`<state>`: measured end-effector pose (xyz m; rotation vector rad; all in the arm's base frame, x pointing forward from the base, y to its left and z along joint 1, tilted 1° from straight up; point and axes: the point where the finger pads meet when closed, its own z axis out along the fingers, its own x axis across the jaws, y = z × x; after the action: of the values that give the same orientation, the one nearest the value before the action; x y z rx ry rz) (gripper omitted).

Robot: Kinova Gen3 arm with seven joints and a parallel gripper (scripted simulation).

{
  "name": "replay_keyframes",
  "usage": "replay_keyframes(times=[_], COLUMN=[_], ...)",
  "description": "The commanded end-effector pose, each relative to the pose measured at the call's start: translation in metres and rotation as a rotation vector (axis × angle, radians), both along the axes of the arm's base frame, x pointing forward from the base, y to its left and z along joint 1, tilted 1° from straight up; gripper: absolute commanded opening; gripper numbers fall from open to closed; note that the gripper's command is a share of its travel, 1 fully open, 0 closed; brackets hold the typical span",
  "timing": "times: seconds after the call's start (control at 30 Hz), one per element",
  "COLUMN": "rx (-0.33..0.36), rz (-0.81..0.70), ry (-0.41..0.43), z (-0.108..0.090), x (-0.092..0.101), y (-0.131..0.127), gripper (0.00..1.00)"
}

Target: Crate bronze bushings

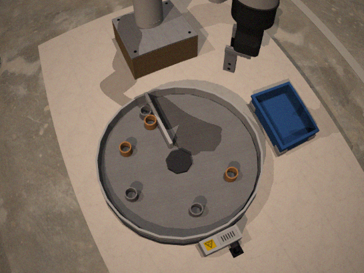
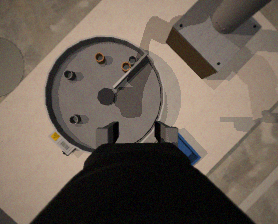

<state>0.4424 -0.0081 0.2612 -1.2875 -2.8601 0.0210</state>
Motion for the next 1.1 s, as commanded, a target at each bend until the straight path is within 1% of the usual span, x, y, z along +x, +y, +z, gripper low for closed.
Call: replay_keyframes(times=[0.0, 0.1, 0.27, 0.67, 0.83, 1.07], rx=[-0.001, -0.001, 0.000, 0.000, 0.000, 0.000], rz=[-0.003, -0.003, -0.001, -0.001, 0.000, 0.000], ry=[-0.005, -0.005, -0.003, -0.003, -0.002, -0.002], z=[0.002, 0.002, -0.027, -0.027, -0.056, -0.056], x=[0.000, 0.000, -0.028, -0.028, -0.057, -0.057], y=[-0.001, -0.001, -0.040, -0.040, -0.078, -0.078], gripper=[1.00, 1.00, 1.00, 1.00, 1.00, 1.00])
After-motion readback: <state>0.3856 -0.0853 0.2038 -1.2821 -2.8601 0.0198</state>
